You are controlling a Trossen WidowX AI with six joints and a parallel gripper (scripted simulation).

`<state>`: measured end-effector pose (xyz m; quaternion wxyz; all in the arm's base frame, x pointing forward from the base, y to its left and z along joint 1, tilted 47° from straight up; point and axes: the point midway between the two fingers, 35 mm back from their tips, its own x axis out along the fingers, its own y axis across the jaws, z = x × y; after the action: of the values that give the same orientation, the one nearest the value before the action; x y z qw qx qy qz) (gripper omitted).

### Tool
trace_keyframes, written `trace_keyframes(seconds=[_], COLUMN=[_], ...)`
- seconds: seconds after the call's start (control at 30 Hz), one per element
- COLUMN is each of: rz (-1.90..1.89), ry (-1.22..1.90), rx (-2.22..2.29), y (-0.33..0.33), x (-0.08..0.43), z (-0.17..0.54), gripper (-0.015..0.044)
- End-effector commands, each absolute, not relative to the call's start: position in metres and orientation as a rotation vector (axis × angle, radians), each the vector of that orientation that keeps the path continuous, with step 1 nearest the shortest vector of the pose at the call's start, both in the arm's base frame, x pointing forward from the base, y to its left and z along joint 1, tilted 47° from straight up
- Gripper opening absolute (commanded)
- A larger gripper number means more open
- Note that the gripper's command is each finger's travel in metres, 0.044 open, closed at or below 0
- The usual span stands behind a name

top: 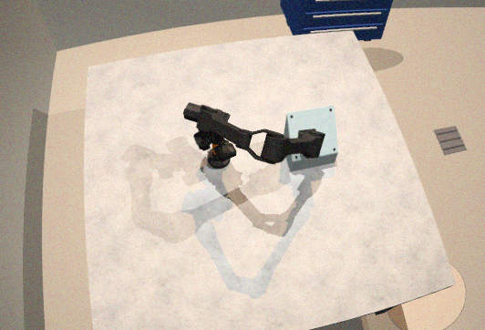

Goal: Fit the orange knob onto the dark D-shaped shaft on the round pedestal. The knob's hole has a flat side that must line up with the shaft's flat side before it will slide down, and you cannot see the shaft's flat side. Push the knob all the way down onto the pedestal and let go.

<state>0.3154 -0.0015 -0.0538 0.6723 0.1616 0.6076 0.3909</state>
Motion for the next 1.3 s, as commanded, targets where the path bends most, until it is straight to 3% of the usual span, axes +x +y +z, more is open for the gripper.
trace_keyframes(seconds=[0.0,1.27], rz=[0.899,1.030], ry=[1.351,1.244], rx=[0.341,0.179], y=[-0.0011,-0.0001], x=[0.3189,0.3126], z=[-0.0548,-0.0547], gripper=[0.0000,0.0000])
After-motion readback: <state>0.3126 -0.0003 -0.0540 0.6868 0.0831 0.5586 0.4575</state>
